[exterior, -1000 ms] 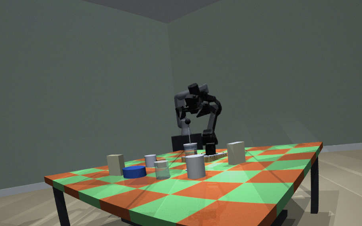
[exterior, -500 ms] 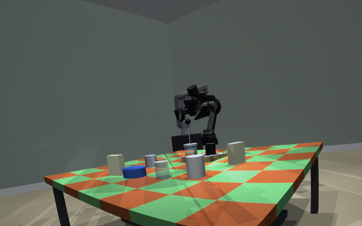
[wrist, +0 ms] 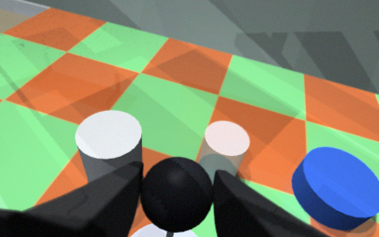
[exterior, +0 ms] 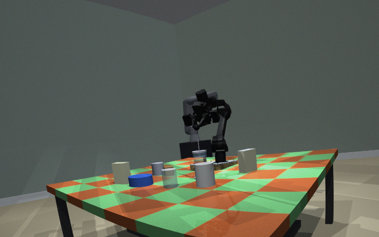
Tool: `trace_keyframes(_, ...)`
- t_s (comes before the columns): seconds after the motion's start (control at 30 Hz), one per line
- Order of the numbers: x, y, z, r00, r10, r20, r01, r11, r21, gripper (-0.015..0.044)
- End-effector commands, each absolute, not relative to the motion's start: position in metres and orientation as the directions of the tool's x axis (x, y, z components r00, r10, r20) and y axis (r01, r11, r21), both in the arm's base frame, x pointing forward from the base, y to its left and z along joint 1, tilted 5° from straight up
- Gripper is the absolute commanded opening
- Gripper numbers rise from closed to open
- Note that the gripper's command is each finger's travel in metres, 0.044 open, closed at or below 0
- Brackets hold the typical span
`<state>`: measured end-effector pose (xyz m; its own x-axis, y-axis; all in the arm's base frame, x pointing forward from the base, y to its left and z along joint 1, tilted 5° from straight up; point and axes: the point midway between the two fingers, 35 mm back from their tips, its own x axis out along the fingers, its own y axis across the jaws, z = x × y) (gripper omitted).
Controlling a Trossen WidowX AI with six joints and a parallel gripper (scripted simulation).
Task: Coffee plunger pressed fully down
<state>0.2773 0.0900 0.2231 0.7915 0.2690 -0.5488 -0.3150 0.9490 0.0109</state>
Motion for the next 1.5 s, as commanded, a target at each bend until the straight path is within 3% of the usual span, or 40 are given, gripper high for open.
trace_keyframes(0.0, 0.278, 0.09, 0.222, 0.791, 0.267, -0.55, -0.315, 0.949, 0.009, 0.0117)
trace_keyframes(1.47, 0.283, 0.092, 0.156, 0.792, 0.267, -0.549, -0.315, 0.949, 0.009, 0.0117)
